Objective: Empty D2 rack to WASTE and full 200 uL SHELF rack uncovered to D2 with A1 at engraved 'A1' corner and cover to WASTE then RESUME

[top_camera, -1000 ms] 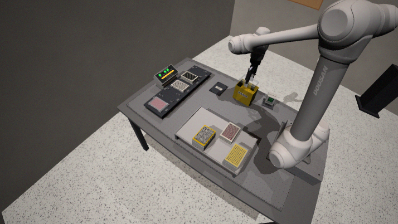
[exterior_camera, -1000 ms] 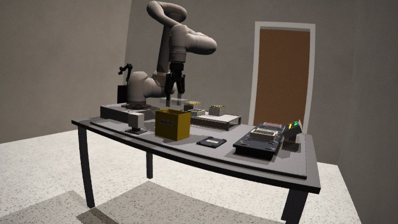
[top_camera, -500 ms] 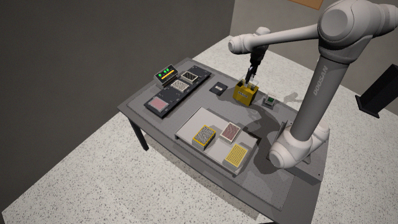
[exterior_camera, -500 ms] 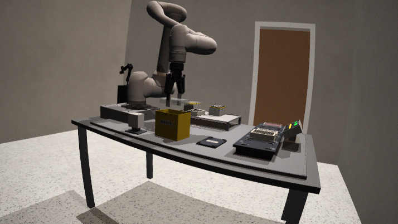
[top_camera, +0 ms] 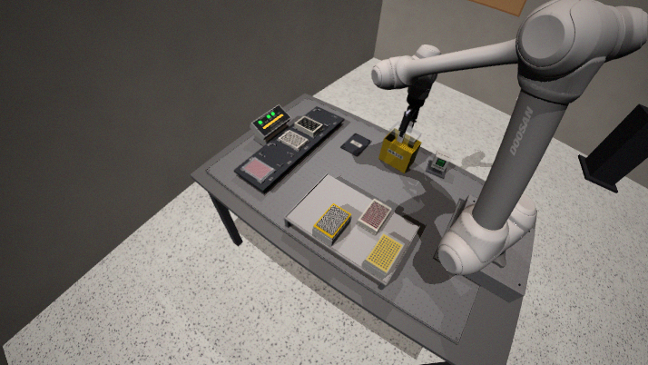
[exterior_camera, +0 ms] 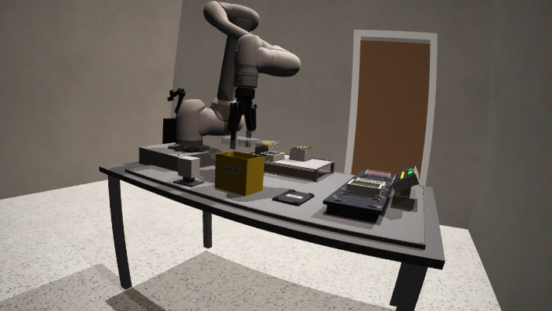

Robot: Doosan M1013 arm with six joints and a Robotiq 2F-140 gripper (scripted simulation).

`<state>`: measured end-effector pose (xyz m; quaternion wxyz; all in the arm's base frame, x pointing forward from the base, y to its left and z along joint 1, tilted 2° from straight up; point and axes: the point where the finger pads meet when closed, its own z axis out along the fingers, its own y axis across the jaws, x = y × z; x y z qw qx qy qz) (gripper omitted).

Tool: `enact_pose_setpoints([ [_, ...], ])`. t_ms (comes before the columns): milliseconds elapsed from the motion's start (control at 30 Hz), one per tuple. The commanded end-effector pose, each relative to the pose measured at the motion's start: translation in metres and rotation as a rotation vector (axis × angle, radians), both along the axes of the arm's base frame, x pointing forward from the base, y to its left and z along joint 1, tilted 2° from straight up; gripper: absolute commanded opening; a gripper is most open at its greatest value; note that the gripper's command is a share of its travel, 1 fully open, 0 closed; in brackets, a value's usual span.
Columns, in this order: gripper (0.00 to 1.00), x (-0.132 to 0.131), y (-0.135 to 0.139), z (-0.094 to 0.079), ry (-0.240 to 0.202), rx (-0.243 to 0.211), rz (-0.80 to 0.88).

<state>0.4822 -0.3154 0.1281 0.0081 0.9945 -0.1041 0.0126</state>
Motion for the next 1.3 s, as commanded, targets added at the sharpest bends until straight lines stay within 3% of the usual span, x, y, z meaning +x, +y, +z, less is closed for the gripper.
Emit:
enact_pose_setpoints([
  [0, 0.0, 0.0, 0.0, -0.0007, 0.0, 0.0, 0.0],
  [1033, 0.0, 0.0002, -0.0001, -0.0079, 0.0, 0.0, 0.0],
  [1067, 0.77, 0.0002, -0.0001, -0.0079, 0.0, 0.0, 0.0],
  [1267, 0.77, 0.0002, -0.0001, -0.0079, 0.0, 0.0, 0.0],
])
